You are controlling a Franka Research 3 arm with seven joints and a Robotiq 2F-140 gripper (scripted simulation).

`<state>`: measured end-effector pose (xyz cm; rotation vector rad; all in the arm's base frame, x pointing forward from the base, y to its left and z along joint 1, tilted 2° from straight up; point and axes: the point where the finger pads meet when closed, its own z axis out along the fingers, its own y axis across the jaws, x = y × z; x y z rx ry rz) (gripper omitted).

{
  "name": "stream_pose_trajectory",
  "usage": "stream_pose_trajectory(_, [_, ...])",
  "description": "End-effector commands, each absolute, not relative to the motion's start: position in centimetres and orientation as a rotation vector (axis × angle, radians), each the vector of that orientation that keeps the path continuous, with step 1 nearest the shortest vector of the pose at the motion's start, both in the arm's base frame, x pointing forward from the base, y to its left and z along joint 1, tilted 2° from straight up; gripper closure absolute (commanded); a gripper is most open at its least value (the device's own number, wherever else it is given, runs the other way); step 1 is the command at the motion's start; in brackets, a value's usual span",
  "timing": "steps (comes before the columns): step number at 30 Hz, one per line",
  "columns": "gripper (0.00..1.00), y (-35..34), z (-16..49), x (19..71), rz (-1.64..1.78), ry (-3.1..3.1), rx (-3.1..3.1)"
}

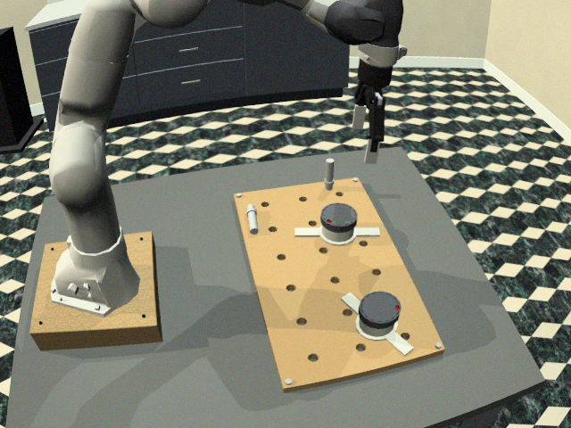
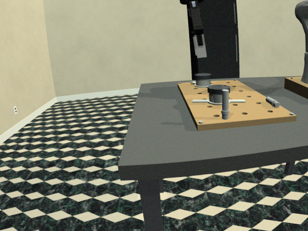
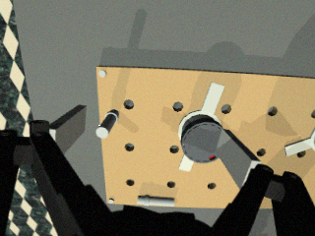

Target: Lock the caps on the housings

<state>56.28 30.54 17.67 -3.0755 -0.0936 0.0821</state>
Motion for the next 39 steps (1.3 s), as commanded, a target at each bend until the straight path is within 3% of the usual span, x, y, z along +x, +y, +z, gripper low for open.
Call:
stream_pose_trajectory(1, [0.00,31.5,17.7,56.1,0.054,-0.098,-3.078])
stream_pose_trajectory(39, [0.00,35.7,17.1,51.8,-0.007,-0.233,-3.090])
